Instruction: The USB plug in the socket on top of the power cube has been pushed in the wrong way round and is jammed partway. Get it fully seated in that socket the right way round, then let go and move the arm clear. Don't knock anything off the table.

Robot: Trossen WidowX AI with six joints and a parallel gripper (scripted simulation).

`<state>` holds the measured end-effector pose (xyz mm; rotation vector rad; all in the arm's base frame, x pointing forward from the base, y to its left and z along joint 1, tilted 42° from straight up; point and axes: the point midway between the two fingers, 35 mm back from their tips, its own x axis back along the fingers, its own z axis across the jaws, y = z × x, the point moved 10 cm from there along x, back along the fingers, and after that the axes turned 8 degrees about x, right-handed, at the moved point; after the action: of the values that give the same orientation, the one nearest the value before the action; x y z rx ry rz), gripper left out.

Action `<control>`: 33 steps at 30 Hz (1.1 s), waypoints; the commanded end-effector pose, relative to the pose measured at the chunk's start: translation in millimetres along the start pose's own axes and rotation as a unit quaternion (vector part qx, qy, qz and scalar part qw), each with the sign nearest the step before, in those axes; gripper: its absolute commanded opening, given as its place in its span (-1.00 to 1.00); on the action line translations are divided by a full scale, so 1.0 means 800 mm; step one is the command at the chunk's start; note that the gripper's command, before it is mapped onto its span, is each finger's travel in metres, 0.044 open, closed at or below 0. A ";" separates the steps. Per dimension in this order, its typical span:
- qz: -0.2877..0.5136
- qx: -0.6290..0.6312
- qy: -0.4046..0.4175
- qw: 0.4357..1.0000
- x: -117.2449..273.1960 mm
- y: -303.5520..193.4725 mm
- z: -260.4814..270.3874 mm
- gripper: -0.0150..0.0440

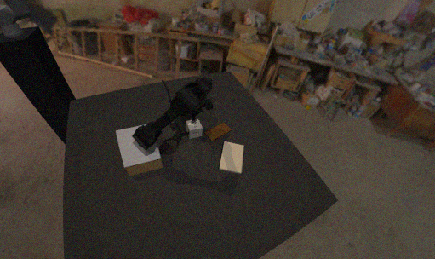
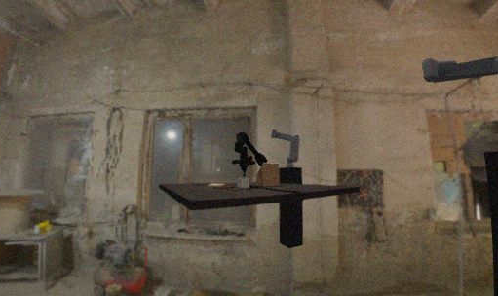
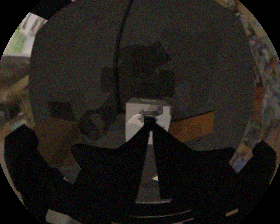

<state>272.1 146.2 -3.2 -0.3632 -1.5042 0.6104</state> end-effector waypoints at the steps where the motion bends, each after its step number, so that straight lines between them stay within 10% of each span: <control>1: -0.001 0.002 0.000 1.000 -0.001 0.000 0.000 -0.49; 33: -0.001 0.002 0.000 1.000 -0.006 0.000 0.000 -0.49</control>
<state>272.1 143.6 -6.3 -0.3620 -1.5032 0.6085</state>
